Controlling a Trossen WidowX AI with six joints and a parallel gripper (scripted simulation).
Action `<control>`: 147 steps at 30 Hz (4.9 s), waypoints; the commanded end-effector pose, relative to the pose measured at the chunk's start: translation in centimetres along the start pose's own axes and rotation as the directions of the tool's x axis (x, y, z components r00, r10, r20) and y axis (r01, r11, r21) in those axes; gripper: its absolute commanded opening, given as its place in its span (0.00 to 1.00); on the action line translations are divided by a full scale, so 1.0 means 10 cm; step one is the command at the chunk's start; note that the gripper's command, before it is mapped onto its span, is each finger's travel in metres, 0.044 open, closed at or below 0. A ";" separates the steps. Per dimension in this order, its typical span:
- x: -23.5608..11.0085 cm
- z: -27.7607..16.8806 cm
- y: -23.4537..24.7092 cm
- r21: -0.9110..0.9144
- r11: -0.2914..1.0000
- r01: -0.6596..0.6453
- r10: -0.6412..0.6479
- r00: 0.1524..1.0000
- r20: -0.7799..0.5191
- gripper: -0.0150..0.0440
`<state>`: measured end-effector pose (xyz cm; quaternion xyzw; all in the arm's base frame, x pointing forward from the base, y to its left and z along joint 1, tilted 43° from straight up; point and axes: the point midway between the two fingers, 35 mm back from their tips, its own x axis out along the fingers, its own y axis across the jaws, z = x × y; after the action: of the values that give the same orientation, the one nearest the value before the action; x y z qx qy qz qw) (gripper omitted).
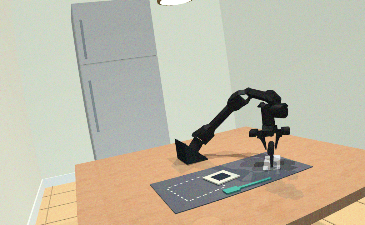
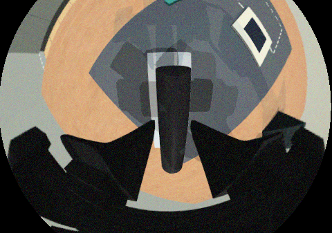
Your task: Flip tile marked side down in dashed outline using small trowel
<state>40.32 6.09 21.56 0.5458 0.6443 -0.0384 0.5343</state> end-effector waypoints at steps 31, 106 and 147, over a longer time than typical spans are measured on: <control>-0.41 -0.01 -0.02 0.139 0.990 -0.010 0.010 1.000 0.000 0.71; 0.00 -0.02 0.00 -0.027 1.000 0.001 -0.001 1.000 -0.001 0.47; 0.00 -0.02 0.00 0.918 0.396 0.002 -0.001 1.000 -0.001 0.47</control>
<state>40.26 6.22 21.66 0.7408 0.5366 -0.3596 0.1843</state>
